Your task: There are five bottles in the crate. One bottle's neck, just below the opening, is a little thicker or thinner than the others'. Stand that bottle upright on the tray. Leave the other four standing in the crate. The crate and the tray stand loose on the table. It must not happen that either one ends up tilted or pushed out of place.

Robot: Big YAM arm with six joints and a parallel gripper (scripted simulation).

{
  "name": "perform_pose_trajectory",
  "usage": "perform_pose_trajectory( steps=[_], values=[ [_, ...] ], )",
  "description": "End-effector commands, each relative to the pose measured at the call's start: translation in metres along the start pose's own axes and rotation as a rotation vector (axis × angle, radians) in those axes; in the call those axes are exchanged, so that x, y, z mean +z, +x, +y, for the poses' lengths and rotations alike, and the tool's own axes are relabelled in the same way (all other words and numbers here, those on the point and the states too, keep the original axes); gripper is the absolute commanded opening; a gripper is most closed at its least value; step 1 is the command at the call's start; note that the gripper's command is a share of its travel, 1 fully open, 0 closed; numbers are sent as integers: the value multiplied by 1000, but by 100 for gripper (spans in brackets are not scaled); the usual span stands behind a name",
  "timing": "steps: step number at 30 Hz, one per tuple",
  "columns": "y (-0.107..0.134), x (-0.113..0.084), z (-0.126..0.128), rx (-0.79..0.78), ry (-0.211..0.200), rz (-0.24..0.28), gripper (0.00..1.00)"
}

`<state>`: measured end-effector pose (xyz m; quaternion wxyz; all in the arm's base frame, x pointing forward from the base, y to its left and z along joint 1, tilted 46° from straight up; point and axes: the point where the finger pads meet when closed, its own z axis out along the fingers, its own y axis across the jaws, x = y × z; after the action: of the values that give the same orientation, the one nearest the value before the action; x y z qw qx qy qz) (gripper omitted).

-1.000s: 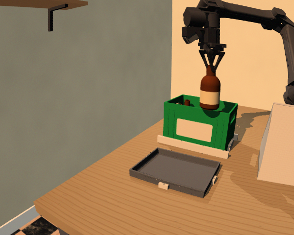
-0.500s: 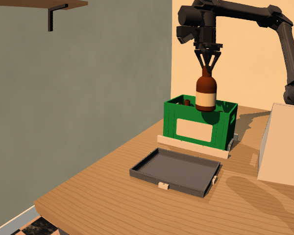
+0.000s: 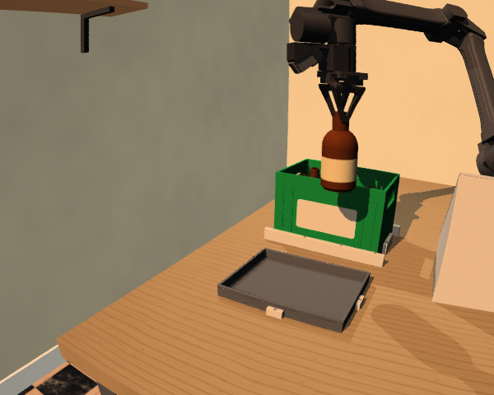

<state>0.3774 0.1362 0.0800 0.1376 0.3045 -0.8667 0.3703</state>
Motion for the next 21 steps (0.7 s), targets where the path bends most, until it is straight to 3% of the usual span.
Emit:
perform_pose_trajectory(
  steps=[1, 21],
  values=[
    [-27, -24, 6, 25, 6, -64, 0],
    [-59, -25, 29, 23, 5, -63, 0]
  ],
)
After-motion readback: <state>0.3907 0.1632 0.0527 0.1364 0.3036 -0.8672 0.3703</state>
